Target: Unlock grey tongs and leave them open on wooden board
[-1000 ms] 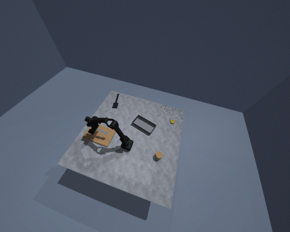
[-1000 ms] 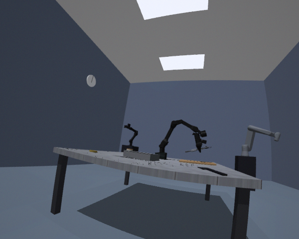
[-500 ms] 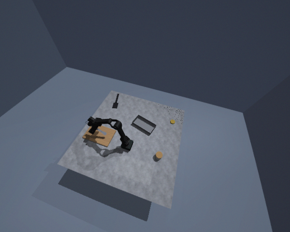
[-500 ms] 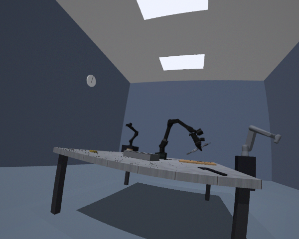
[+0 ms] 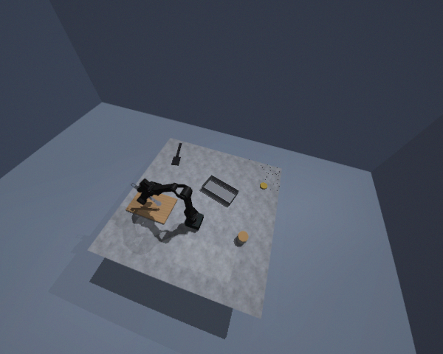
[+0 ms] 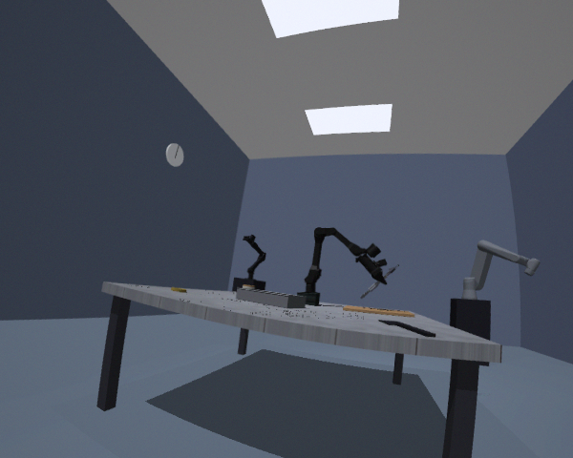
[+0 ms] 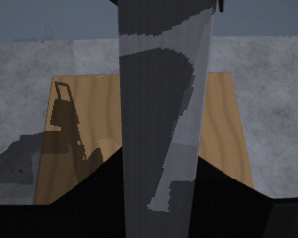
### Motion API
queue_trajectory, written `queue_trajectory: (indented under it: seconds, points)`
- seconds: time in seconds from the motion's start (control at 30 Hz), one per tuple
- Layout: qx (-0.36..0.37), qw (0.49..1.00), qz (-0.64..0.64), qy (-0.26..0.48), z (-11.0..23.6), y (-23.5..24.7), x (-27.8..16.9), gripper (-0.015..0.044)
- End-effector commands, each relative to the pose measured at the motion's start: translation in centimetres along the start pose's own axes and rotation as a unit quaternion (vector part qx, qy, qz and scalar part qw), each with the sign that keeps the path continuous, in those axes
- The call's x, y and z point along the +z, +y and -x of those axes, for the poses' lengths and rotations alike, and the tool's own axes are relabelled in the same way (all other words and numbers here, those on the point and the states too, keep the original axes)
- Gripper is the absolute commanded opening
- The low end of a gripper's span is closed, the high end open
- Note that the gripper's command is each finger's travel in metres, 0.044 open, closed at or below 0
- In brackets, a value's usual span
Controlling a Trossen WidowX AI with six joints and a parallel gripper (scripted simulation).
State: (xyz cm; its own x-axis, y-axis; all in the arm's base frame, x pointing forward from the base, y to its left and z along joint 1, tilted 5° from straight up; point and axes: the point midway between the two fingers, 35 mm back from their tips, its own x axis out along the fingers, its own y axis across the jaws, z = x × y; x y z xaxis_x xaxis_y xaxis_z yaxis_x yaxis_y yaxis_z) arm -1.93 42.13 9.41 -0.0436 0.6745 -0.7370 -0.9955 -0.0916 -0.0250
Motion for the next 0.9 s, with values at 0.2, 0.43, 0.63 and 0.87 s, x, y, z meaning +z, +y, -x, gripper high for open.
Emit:
queue_trajectory:
  seconds: [0.2, 0.43, 0.63, 0.87]
  points:
    - [0.002, 0.996, 0.004, -0.088, 2.2, 0.1, 0.6, -0.0150]
    - [0.001, 0.989, 0.007, -0.149, 3.8, 0.1, 0.6, -0.0150]
    - [0.001, 0.980, 0.010, -0.200, 5.4, 0.2, 0.4, -0.0150]
    - [0.000, 0.977, 0.011, -0.213, 5.8, 0.2, 0.3, -0.0150]
